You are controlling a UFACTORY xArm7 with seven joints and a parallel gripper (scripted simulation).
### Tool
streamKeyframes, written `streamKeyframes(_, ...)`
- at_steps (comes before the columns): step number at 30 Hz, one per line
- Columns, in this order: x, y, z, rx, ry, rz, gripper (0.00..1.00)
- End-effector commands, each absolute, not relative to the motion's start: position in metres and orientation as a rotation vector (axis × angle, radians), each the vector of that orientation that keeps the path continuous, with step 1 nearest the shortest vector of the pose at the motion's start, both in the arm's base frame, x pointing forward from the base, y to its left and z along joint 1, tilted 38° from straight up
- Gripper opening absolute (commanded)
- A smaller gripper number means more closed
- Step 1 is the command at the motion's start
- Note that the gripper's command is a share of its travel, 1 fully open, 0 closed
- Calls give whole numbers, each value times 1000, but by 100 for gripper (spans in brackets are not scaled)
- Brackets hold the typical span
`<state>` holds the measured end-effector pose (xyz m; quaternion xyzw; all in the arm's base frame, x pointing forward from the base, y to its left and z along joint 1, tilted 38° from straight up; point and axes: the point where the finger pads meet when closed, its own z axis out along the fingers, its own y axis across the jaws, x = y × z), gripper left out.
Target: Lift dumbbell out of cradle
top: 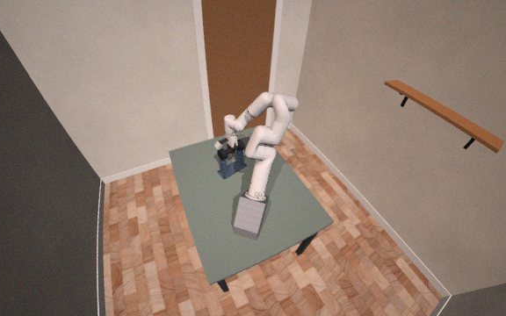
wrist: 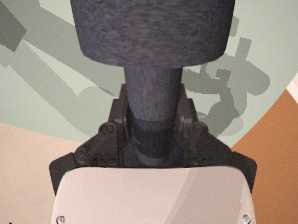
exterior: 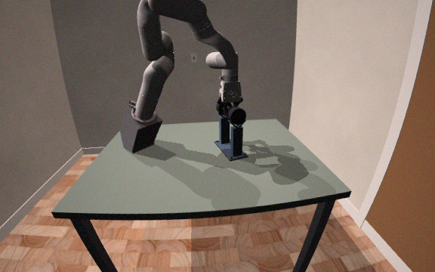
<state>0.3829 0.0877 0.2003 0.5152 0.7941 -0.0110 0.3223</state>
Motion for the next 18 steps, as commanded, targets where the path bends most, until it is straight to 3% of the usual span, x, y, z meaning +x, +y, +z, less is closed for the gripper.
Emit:
streamKeyframes(1, 382, 88, 201, 1351, 2085, -30, 0)
streamKeyframes(18, 374, 95, 217, 1351, 2082, -32, 0)
